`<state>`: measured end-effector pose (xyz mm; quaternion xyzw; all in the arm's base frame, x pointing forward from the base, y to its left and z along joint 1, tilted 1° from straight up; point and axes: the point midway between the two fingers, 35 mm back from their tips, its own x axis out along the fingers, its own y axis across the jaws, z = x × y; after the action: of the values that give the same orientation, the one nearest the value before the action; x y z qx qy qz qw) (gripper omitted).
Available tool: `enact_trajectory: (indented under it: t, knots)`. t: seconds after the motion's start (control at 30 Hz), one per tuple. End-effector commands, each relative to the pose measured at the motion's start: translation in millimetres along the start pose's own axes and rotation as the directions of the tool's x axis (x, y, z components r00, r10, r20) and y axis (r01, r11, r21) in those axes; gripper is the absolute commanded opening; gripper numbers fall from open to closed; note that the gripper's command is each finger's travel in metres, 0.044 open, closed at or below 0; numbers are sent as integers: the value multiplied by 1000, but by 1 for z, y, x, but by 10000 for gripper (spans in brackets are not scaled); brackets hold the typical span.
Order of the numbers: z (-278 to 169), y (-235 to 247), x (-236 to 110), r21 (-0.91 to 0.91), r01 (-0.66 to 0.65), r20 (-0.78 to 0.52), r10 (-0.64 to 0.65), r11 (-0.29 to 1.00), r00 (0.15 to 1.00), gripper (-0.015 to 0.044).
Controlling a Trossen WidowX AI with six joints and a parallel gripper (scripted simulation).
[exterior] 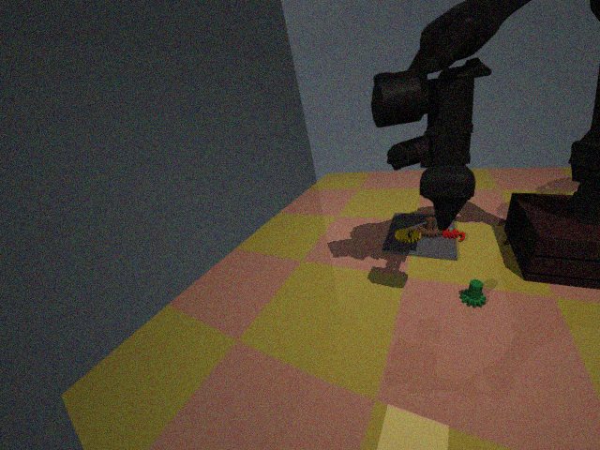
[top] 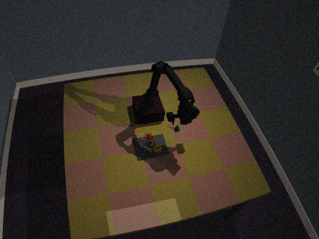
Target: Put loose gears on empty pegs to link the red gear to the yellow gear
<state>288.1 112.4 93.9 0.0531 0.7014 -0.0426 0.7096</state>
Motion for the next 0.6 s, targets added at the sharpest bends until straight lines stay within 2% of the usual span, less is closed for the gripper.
enact_trajectory:
  t: [0.0, 0.17, 0.57]
  knots:
    - [-28, 47, -7, 1, -7, -6, 7, 1000, 1000, 440]
    - [-74, 97, -16, 1, -12, -12, 12, 1000, 1000, 440]
    - [-76, 99, -16, 1, -12, -12, 12, 1000, 1000, 440]
